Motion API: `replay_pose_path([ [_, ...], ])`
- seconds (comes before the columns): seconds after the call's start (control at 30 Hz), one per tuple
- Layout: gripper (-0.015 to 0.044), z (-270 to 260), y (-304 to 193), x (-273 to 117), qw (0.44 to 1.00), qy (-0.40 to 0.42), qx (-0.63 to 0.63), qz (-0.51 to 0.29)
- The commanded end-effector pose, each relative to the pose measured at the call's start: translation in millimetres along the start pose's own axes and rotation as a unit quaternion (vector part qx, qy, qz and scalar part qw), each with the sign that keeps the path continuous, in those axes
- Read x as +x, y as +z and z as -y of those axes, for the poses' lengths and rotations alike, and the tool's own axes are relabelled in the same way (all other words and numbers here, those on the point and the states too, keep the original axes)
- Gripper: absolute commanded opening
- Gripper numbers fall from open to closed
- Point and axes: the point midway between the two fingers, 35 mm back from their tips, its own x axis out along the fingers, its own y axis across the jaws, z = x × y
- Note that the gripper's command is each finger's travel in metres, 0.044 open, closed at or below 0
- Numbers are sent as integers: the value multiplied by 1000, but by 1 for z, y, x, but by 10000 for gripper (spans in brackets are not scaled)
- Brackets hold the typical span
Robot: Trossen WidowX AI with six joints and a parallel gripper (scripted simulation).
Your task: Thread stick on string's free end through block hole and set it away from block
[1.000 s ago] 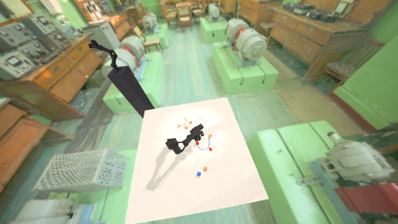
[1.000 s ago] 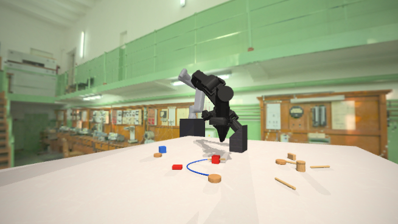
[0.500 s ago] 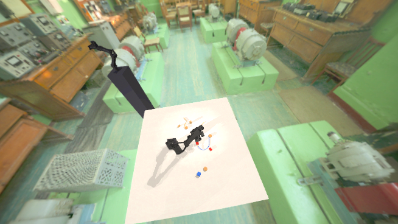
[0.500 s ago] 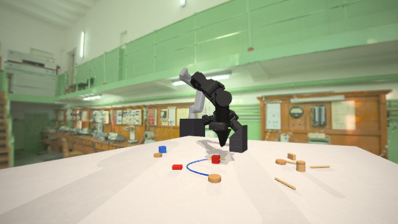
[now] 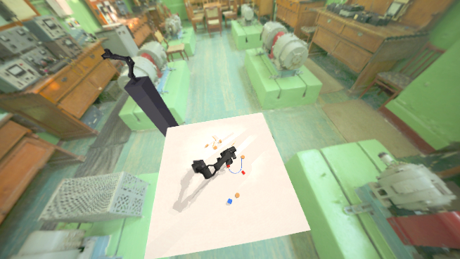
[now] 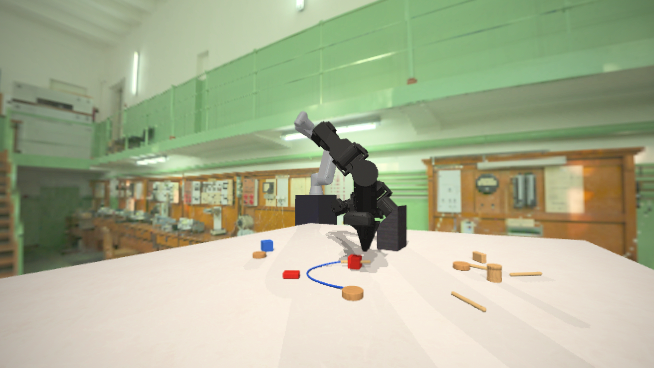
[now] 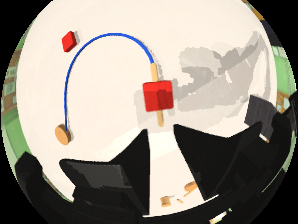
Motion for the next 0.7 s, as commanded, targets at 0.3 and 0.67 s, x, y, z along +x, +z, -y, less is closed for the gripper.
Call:
replay_pose_path([
  [0.3,123,3,1,24,1000,-3,-4,4],
  [0.67,123,5,2,37,1000,-4,-4,6],
])
